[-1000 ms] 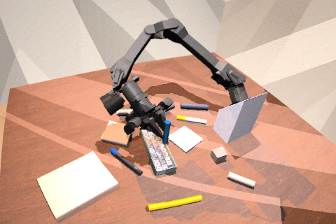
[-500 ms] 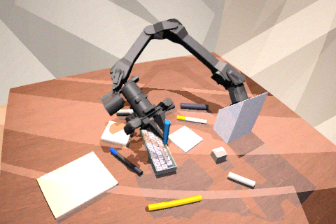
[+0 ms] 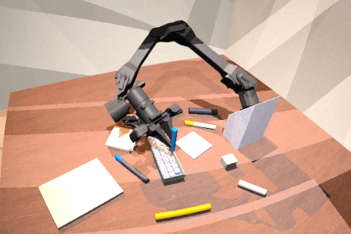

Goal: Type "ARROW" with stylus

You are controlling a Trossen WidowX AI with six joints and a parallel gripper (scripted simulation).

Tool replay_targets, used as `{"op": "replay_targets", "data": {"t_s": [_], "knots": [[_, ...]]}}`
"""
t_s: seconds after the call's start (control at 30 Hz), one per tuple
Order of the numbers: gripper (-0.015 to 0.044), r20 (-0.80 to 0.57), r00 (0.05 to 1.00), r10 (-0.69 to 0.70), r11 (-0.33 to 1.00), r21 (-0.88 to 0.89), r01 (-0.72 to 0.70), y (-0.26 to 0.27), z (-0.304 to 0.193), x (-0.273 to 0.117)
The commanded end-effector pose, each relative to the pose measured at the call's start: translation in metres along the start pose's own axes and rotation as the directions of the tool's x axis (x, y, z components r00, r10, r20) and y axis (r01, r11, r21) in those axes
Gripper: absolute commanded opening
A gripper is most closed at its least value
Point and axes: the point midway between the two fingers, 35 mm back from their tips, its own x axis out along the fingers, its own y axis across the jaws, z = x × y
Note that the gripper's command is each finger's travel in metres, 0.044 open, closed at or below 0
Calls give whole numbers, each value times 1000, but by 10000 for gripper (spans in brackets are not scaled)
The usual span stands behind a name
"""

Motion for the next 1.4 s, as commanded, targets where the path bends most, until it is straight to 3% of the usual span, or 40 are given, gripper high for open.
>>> {"op": "replay_targets", "data": {"t_s": [0.0, 0.97, 1.37], "knots": [[81, 2, 1000, 0, 1000, -7, 0, 0, 2, 1], [81, 2, 1000, 0, 1000, -7, 0, 0, 8, 4], [81, 1, 1000, 1, 1000, -8, -1, 0, -24, -14]]}}
